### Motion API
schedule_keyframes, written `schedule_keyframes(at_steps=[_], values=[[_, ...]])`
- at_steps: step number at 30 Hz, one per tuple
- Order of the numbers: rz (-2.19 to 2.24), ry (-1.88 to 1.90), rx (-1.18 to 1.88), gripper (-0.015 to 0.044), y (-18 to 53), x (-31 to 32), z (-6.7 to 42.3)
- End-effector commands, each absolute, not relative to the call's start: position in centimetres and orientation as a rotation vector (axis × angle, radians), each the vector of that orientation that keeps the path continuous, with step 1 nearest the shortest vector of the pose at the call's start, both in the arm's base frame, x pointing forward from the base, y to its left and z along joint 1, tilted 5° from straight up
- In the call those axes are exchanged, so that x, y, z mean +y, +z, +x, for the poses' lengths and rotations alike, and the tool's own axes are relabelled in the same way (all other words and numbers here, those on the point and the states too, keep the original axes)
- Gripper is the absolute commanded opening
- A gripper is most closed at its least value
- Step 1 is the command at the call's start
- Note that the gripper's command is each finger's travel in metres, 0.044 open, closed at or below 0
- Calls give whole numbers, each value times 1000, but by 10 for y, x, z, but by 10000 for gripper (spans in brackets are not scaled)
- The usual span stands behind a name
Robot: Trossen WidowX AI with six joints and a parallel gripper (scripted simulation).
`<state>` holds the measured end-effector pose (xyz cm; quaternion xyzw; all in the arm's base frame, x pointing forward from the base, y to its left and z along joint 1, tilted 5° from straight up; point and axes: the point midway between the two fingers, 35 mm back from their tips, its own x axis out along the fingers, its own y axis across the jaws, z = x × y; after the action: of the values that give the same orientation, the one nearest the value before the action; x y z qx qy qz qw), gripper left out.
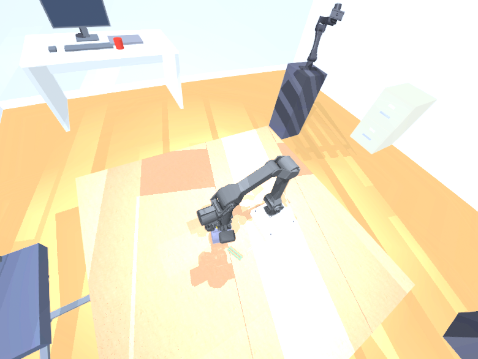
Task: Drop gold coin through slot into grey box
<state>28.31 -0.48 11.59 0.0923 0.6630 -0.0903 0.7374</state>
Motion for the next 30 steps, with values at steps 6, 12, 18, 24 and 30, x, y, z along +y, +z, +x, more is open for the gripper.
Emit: schedule_keyframes(at_steps=[6, 12, 18, 24, 30], values=[[199, -196, 1456, 0, 111, -5, 283], [197, -193, 1456, 0, 108, -5, 283], [197, -194, 1456, 0, 105, -5, 283], [198, -195, 1456, 0, 103, -5, 284], [199, -195, 1456, 0, 100, -5, 284]])
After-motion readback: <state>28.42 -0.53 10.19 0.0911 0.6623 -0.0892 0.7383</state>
